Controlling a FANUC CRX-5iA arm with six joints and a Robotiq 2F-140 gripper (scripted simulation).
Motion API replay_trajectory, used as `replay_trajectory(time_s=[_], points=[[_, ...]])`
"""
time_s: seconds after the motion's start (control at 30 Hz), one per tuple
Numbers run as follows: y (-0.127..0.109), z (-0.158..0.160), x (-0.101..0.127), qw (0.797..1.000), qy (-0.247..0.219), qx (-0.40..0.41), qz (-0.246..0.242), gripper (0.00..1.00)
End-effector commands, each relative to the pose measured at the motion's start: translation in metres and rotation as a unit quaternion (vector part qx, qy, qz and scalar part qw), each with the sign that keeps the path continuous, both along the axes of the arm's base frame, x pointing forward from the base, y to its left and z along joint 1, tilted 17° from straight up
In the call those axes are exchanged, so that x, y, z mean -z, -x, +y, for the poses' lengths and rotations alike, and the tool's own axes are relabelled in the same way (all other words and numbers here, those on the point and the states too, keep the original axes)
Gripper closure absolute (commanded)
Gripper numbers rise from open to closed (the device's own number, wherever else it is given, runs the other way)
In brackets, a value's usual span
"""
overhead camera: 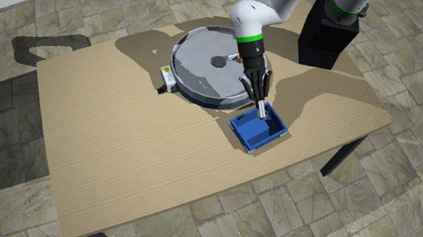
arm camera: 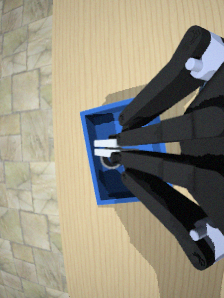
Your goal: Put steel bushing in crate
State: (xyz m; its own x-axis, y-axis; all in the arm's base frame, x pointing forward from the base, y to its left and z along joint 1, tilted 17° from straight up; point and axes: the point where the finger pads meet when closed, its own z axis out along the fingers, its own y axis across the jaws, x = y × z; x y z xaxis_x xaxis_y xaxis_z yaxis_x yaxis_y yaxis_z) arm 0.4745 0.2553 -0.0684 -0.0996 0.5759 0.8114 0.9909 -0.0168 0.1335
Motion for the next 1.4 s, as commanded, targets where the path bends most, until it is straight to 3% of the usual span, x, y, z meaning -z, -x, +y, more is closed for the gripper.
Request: replay_trajectory(time_s=[0.0,1.13,1.37], points=[[0.000,0.001,0.000,1.000,0.000,0.000,0.000,1.00],[-0.001,0.001,0.001,1.000,0.000,0.000,0.000,1.00],[-0.005,0.009,0.030,1.000,0.000,0.000,0.000,1.00]])
